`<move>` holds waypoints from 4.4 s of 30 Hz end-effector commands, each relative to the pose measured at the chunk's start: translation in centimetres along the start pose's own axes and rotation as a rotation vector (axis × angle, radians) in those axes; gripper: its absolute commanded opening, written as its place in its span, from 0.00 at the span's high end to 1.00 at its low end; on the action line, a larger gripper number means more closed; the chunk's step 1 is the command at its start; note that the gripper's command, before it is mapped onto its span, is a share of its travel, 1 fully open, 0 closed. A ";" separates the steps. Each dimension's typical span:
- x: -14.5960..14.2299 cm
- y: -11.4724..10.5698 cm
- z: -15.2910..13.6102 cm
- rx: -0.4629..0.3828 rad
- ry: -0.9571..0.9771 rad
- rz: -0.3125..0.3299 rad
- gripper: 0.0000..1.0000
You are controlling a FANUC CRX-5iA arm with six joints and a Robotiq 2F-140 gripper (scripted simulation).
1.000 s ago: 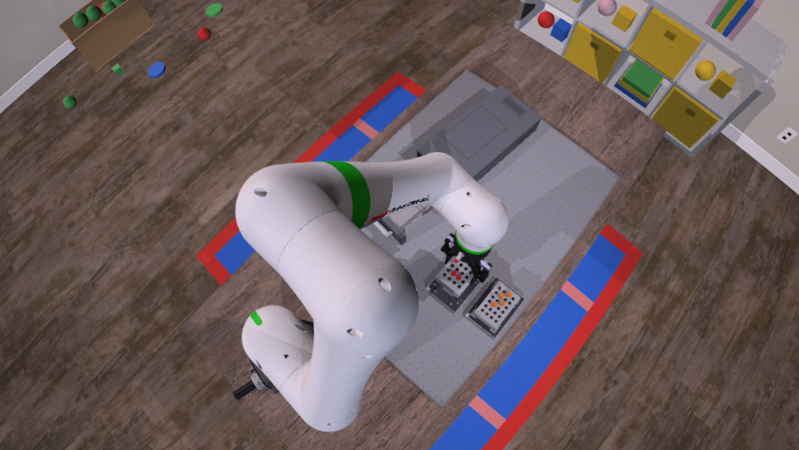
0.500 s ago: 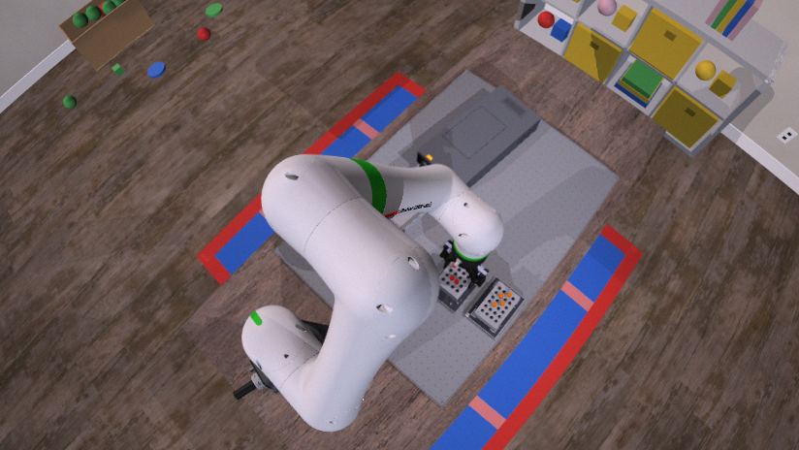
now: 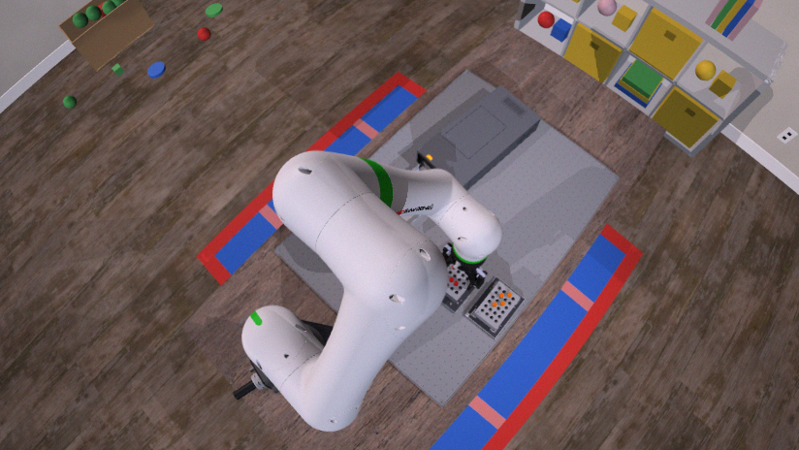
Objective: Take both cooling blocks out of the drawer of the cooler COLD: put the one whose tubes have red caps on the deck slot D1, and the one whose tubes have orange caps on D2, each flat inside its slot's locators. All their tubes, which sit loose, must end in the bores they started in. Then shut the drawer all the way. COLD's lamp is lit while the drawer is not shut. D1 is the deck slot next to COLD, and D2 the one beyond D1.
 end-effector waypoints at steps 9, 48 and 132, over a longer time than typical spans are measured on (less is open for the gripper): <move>0.0 0.7 0.1 0.001 0.000 -0.001 0.90; 0.0 -0.1 0.1 0.001 0.000 -0.001 0.90; 0.0 0.9 0.1 0.001 0.000 -0.001 0.90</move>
Point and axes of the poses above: the point where the finger pads meet when closed, its own y axis out along the fingers, its own x axis across the jaws, z = x × y, the point moved 2 cm from there along -y, back along the fingers, and after that the axes turned 11 degrees about -y, right-handed, at the moved point
